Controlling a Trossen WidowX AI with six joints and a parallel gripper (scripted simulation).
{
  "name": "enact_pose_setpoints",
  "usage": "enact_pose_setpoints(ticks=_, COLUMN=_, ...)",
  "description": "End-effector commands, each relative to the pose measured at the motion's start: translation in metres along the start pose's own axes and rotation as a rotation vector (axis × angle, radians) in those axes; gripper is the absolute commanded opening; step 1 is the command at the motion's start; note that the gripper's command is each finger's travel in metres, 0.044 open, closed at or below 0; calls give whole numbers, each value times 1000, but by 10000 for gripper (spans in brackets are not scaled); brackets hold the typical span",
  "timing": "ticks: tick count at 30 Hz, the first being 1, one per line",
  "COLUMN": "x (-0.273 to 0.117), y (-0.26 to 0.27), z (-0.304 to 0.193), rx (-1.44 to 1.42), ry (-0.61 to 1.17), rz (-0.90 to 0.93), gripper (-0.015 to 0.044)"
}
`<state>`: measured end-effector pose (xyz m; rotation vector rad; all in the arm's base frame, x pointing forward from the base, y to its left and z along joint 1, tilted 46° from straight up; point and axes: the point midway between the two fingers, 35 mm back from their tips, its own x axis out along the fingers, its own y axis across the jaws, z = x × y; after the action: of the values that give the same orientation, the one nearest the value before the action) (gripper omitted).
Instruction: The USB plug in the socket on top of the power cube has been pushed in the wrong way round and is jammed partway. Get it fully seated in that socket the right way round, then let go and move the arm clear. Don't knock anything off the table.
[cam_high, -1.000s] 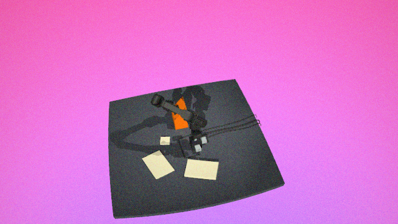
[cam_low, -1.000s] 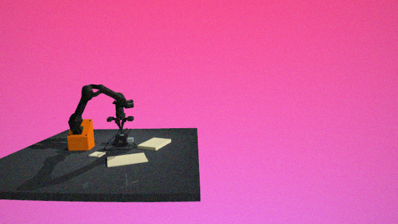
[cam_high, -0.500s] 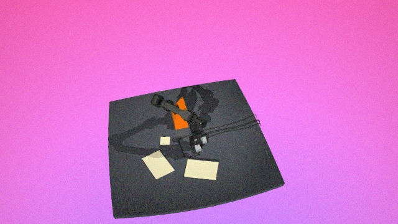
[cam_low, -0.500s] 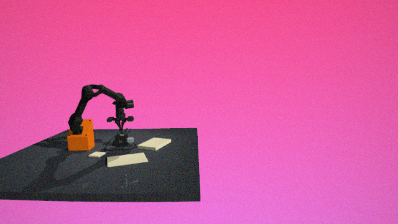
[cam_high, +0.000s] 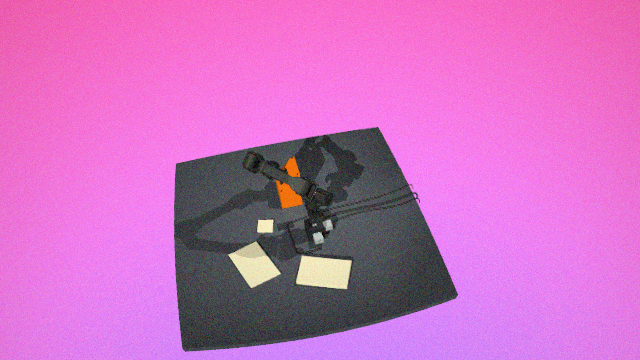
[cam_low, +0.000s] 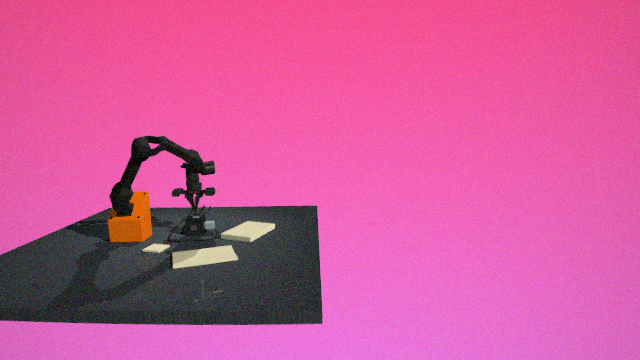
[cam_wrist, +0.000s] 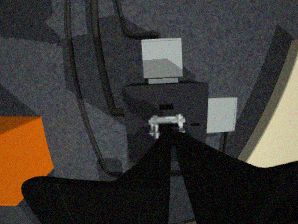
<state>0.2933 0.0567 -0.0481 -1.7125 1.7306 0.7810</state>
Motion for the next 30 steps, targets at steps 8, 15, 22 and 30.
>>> enact_pose_setpoints(ticks=8, x=2, y=0, z=0, rx=-4, ry=3, rz=-1, gripper=0)
enact_pose_setpoints(ticks=15, x=3, y=0, z=0, rx=-4, ry=3, rz=-1, gripper=0)
enact_pose_setpoints(ticks=22, x=4, y=0, z=0, rx=-4, ry=3, rz=-1, gripper=0)
enact_pose_setpoints(ticks=30, x=5, y=0, z=-1, rx=-4, ry=3, rz=-1, gripper=0)
